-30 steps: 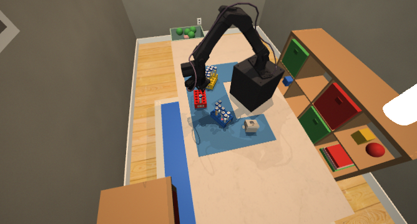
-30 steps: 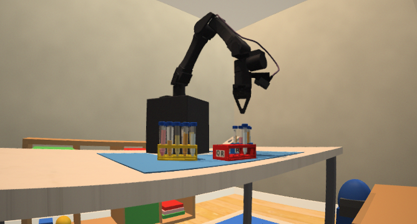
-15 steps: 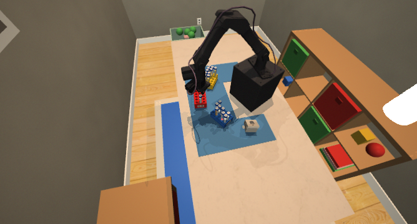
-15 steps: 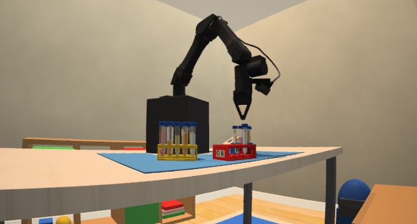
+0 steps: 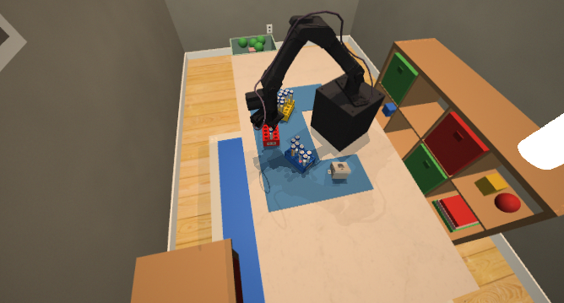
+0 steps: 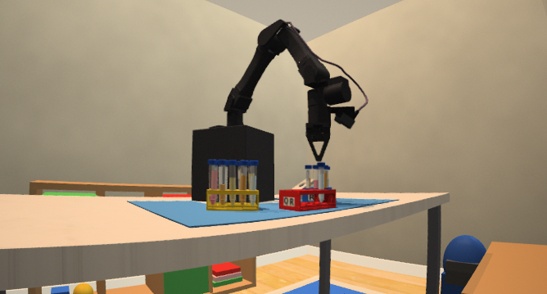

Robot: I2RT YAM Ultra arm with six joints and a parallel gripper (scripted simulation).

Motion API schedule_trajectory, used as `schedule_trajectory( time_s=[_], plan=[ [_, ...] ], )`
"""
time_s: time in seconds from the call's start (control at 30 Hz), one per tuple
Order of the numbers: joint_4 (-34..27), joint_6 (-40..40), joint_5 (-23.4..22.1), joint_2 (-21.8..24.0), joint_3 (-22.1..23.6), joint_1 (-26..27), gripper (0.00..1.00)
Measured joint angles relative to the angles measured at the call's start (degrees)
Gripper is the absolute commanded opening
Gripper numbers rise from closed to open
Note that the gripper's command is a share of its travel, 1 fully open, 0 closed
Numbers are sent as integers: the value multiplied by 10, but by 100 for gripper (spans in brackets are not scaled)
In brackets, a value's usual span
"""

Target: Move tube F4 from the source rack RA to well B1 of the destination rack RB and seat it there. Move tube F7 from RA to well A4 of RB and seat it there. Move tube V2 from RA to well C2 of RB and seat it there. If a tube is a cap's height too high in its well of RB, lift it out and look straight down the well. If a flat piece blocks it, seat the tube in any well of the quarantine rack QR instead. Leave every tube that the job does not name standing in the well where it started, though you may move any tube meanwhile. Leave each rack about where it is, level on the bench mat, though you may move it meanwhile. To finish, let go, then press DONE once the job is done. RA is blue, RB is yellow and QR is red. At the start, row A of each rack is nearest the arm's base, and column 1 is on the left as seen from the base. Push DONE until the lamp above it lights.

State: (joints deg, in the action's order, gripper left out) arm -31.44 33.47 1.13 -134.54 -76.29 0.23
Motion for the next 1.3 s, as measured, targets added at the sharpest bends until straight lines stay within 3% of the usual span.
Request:
schedule_trajectory(
  time_s=[1.3],
  plan=[
    [24, 0, 0, -15, 7, 0, 30]
  ],
)
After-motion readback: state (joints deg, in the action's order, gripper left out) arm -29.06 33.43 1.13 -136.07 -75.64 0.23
